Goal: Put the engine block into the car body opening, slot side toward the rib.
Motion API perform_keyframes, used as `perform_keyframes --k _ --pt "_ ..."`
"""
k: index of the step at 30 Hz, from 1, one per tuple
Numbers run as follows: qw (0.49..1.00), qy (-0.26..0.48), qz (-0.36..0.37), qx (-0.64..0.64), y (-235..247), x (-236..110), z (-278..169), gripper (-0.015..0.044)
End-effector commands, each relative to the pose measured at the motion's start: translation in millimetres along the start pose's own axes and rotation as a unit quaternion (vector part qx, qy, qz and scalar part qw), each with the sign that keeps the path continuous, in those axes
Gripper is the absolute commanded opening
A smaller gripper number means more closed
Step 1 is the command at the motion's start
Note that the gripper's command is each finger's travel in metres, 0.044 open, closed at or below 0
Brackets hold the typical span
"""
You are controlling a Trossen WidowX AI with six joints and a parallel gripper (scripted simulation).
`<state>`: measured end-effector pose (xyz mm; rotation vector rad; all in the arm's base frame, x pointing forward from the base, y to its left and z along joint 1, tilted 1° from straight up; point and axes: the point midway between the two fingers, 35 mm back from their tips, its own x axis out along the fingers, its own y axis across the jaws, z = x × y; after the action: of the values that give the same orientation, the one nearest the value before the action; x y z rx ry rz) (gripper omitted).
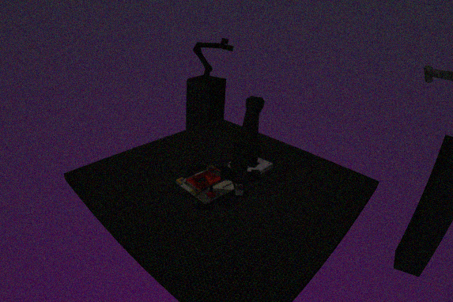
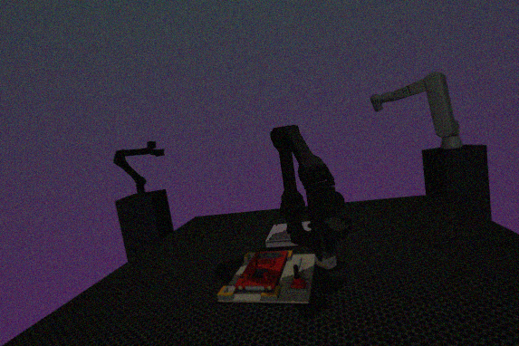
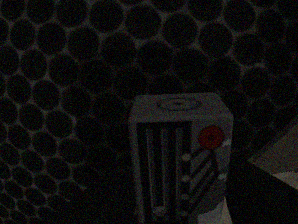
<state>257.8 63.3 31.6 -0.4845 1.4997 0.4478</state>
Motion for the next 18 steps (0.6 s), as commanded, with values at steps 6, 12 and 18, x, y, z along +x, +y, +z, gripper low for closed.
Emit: perform_keyframes --k 6,12,18 --pt "1.000 0.000 0.001 -0.001 -0.1 -6.7 1.7 0.0000" --pt "1.000 0.000 0.001 -0.001 -1.0 -24.8 5.1 0.0000" --pt "1.000 0.000 0.001 -0.001 -1.5 -43.3 7.2 0.0000"
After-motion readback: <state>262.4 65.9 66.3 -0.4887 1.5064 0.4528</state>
